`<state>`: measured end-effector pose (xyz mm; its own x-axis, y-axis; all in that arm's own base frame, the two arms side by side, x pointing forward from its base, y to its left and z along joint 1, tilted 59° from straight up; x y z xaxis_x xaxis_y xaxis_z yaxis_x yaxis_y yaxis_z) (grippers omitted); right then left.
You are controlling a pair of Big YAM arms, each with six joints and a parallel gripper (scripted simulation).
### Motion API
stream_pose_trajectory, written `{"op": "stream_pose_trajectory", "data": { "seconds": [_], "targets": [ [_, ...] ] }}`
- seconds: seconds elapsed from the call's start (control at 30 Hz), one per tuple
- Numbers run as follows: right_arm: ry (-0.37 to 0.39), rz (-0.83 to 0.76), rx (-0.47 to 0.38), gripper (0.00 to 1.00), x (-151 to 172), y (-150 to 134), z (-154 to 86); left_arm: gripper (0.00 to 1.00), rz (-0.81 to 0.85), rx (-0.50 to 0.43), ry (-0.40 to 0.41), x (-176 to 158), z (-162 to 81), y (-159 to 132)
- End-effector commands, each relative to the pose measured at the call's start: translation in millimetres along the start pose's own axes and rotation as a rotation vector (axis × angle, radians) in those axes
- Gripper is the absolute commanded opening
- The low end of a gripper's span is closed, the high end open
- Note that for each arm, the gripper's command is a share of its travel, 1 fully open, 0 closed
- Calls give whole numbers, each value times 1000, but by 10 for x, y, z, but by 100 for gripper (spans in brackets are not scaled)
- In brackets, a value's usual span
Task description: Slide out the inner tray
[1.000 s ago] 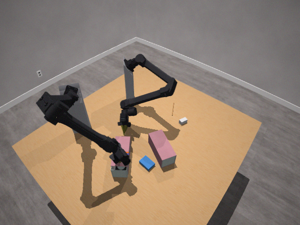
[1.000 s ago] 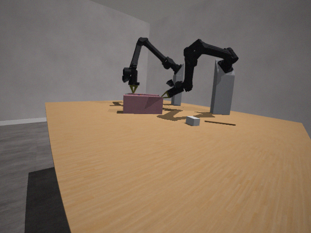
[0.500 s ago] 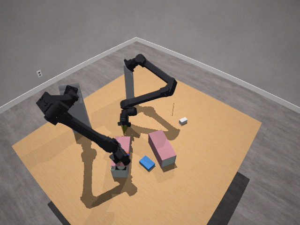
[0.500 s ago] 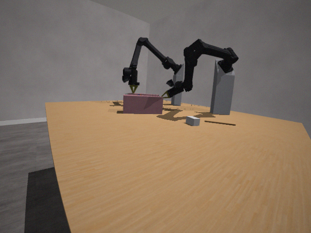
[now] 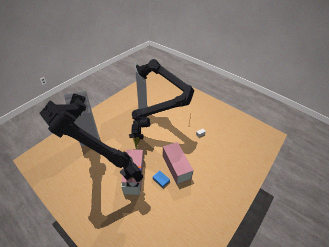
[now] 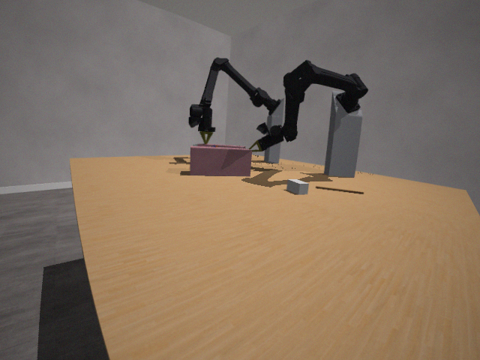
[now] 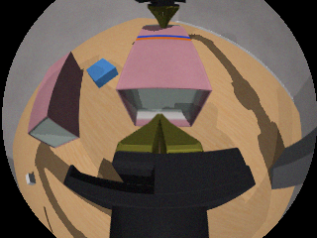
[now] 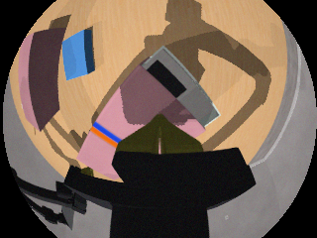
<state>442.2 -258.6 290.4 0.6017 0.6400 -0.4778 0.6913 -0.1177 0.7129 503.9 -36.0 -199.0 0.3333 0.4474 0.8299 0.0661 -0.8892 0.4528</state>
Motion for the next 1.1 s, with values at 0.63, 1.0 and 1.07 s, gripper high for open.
{"op": "stream_pose_trajectory", "data": {
  "seconds": [0.63, 1.0, 1.07],
  "targets": [
    [23, -2, -15, 0, 104, 16, -190, 0, 7, -67, 26, 75, 115, 299],
    [22, 8, -22, 0, 68, 60, -431, 0, 0, -38, 15, 35, 62, 154],
    [22, 5, -17, 0, 77, 21, -463, 0, 0, -38, 15, 35, 62, 154]
  ]
}}
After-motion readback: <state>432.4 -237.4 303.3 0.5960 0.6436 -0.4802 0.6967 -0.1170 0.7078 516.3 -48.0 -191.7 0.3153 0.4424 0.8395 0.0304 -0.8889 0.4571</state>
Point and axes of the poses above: on each arm, the point where the finger pads meet when closed, its own z axis out along the fingers, its own x axis across the jaws, y = z × x, the point moved 5 cm from there along -z, back along the fingers, and after that the axes turned 4 degrees about -z, right-handed, at the moved point
